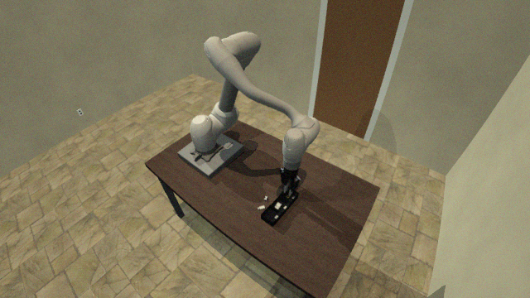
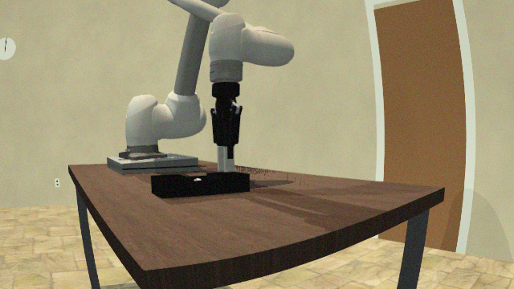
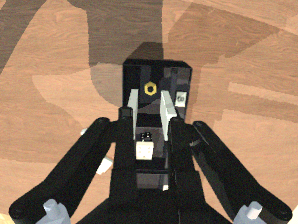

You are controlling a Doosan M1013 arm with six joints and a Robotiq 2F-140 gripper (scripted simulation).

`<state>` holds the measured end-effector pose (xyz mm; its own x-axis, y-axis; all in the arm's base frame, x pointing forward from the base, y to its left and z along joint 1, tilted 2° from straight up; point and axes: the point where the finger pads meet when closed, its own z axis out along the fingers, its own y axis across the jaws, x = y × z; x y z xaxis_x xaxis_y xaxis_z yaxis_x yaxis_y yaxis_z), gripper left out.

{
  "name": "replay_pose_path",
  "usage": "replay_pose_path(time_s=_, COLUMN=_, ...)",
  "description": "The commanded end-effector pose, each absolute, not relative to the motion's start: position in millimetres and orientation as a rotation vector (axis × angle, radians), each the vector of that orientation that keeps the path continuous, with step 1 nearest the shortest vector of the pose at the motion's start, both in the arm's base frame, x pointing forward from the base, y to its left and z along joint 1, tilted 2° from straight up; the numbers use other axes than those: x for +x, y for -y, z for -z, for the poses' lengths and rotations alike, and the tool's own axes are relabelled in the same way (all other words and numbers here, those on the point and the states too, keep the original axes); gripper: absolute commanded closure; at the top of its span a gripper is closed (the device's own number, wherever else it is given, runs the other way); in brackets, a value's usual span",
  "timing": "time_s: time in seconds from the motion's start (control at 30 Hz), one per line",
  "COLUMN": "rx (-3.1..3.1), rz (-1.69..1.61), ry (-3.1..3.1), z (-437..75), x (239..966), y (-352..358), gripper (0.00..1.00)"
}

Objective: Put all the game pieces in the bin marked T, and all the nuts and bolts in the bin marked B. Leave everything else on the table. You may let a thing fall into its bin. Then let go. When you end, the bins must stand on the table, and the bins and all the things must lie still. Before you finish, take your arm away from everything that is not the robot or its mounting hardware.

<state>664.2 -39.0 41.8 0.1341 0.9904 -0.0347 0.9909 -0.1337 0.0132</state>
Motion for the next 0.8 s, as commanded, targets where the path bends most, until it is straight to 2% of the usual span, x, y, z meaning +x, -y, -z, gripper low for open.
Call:
replay_pose_path(time_s=0.0, rx=2.341, rz=0.027, ry=-2.046, z=-54.0, x=664.1, y=38.5, gripper=0.81)
replay_pose_path(time_s=0.27, rx=2.341, rz=0.027, ry=-2.046, z=-58.7, x=664.1, y=38.4, gripper=0.81)
replay_pose_path(time_s=0.3, rx=2.341, rz=0.027, ry=-2.046, z=-62.7, x=664.1, y=38.2, gripper=0.00)
replay_pose_path(time_s=0.77, rx=2.341, rz=0.027, ry=-2.046, z=-114.7, x=663.7, y=36.4, gripper=0.00)
